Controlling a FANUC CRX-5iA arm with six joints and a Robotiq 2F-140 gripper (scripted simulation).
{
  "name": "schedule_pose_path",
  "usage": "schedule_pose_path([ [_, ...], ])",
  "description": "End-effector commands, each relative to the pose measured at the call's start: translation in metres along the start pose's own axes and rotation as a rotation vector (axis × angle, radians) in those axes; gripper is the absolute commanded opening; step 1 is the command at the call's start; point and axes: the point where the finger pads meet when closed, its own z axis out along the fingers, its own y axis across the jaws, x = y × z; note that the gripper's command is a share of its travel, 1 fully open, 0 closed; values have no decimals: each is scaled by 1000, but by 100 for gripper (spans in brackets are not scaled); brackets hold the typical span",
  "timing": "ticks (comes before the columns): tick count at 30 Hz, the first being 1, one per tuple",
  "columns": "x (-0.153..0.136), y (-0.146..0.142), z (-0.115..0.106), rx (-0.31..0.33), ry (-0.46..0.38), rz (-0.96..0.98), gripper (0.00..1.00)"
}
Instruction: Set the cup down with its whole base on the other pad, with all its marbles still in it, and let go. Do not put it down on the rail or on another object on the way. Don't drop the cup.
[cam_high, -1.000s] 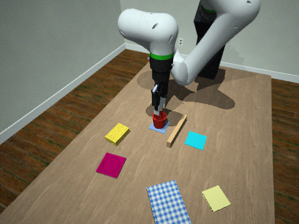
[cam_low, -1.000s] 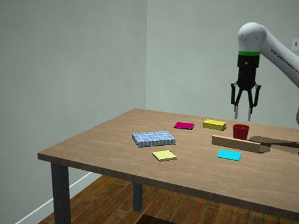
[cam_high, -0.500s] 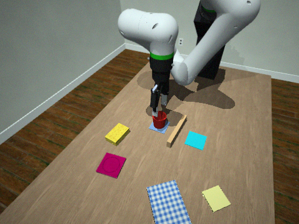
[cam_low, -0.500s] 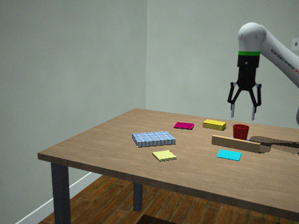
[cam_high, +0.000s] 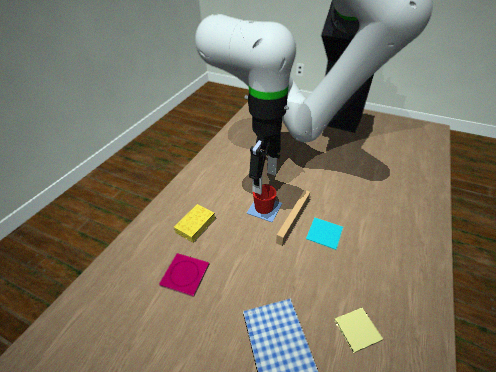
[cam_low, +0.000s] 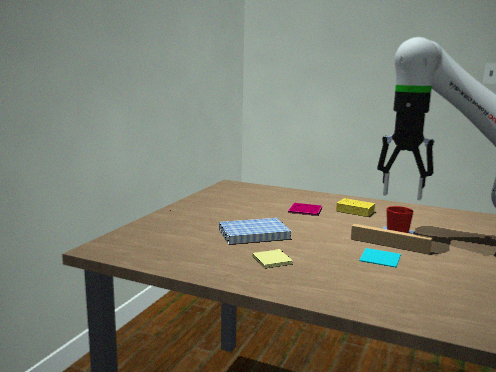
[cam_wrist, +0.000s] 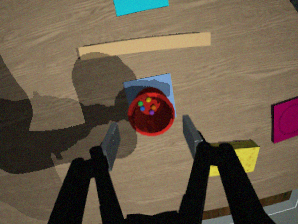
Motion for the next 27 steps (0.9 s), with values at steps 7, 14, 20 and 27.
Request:
schedule_pose_path([
  [7,0,0,0,-1,0,0,59],
  [14,0,0,6,-3,3,3,59],
  [20,0,0,15,-3,3,3,59],
  [27,1,1,36,-3,3,3,59],
])
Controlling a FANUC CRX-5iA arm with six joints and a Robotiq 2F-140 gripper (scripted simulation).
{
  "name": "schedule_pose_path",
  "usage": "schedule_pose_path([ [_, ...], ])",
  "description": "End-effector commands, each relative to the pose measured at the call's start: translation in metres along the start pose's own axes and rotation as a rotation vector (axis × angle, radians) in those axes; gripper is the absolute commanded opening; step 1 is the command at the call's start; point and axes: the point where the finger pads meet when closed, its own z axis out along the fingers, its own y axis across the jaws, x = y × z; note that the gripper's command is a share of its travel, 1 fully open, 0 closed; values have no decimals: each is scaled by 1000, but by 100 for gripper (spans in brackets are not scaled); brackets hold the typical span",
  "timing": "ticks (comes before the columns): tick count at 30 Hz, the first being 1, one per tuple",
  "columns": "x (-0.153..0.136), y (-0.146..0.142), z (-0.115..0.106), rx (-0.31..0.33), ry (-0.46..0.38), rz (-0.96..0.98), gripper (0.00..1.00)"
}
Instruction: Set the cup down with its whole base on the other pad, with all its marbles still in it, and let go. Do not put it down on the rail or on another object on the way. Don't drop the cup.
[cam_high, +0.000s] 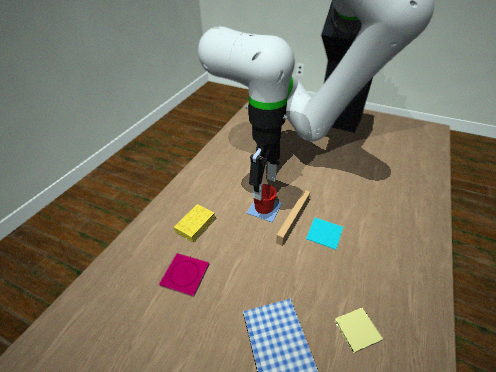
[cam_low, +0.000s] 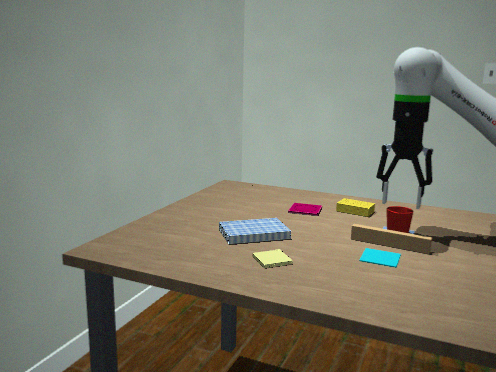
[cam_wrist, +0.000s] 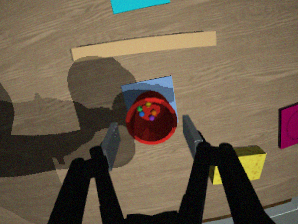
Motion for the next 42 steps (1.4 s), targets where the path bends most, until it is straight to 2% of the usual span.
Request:
schedule_pose_path([
  [1,0,1,15,-1,0,0,59],
  [20,1,2,69,-1,0,0,59],
  [42,1,2,74,-1,0,0,59],
])
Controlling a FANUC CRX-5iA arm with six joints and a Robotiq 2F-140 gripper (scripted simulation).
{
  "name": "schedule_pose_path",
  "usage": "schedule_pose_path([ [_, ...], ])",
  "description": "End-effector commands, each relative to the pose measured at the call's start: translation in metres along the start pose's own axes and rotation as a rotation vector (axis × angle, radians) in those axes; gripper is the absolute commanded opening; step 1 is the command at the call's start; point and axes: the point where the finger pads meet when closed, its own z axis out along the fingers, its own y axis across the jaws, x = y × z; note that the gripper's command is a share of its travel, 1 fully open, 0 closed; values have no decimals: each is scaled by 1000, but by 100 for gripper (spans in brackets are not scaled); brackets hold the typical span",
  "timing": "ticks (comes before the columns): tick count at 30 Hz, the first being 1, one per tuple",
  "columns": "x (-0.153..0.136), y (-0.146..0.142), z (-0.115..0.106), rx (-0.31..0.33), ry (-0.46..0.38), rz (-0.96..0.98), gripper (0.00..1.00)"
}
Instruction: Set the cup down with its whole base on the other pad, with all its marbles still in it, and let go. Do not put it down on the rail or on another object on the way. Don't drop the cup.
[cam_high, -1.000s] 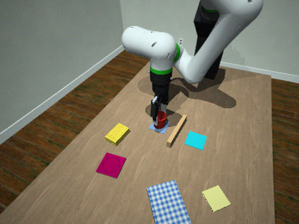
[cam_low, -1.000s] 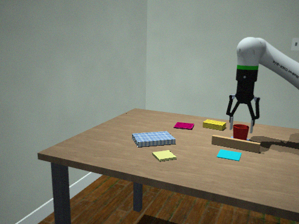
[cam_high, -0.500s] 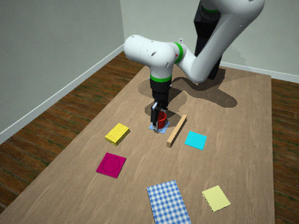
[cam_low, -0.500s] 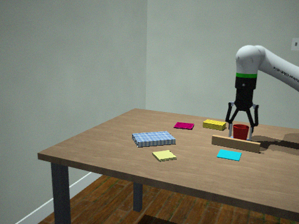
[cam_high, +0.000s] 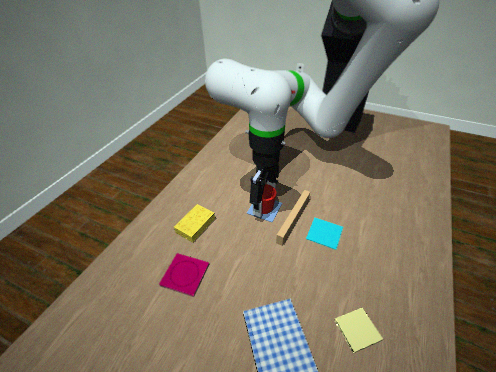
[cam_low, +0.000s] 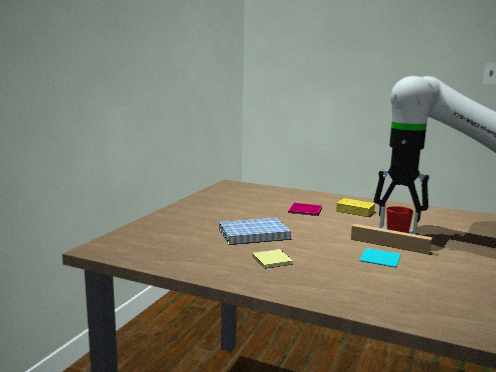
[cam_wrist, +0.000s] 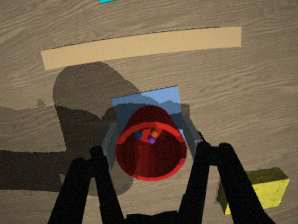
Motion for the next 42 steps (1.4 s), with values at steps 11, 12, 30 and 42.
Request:
schedule_pose_path([
  [11,0,0,0,0,0,0,57],
  [12,0,0,0,0,0,0,57],
  [30,0,0,0,0,0,0,55],
  [42,0,0,0,0,0,0,54],
])
